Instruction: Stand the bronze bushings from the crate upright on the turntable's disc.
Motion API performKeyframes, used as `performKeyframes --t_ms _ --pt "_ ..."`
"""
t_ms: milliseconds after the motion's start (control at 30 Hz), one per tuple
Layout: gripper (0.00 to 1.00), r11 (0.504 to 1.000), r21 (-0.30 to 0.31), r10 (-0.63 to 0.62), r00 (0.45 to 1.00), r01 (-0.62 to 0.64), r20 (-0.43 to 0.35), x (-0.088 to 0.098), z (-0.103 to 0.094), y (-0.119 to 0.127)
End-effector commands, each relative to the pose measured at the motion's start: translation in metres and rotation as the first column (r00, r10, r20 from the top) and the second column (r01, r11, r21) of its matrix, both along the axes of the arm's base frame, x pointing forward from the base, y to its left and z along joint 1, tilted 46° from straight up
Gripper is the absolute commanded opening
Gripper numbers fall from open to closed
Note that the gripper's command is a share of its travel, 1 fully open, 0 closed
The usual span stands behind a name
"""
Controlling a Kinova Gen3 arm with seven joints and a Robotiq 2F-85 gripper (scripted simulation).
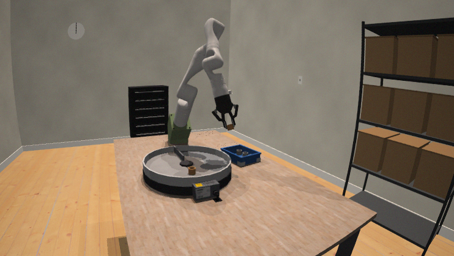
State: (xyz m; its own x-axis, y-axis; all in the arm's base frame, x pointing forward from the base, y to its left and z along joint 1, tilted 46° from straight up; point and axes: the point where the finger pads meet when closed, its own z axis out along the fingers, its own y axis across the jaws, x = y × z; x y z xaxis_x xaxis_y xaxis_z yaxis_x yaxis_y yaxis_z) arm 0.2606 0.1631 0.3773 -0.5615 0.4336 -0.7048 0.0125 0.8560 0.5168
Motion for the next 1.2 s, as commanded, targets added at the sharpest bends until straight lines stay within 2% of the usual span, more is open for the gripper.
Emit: performKeyframes --t_ms 0,200,267,333,533,733,833,1000,1167 --pt "0.00 0.999 0.045 0.020 1.000 -0.019 -0.021 0.008 0.005 -0.019" --pt "0.00 0.999 0.050 -0.014 1.000 0.015 -0.011 0.031 0.009 -0.084" --pt "0.00 0.999 0.050 -0.014 1.000 0.015 -0.011 0.031 0.009 -0.084" --pt "0.00 0.999 0.044 -0.030 0.999 0.031 -0.016 0.038 0.004 -0.106" --pt "0.00 0.997 0.006 -0.080 0.995 0.080 -0.054 0.051 -0.023 -0.169" --pt "0.00 0.992 -0.051 -0.124 0.986 0.119 -0.111 0.052 -0.057 -0.219" --pt "0.00 0.990 -0.061 -0.130 0.984 0.124 -0.120 0.051 -0.063 -0.226" --pt "0.00 0.984 -0.108 -0.156 0.974 0.139 -0.165 0.046 -0.088 -0.255" --pt "0.00 0.979 -0.142 -0.172 0.965 0.145 -0.198 0.040 -0.105 -0.273"
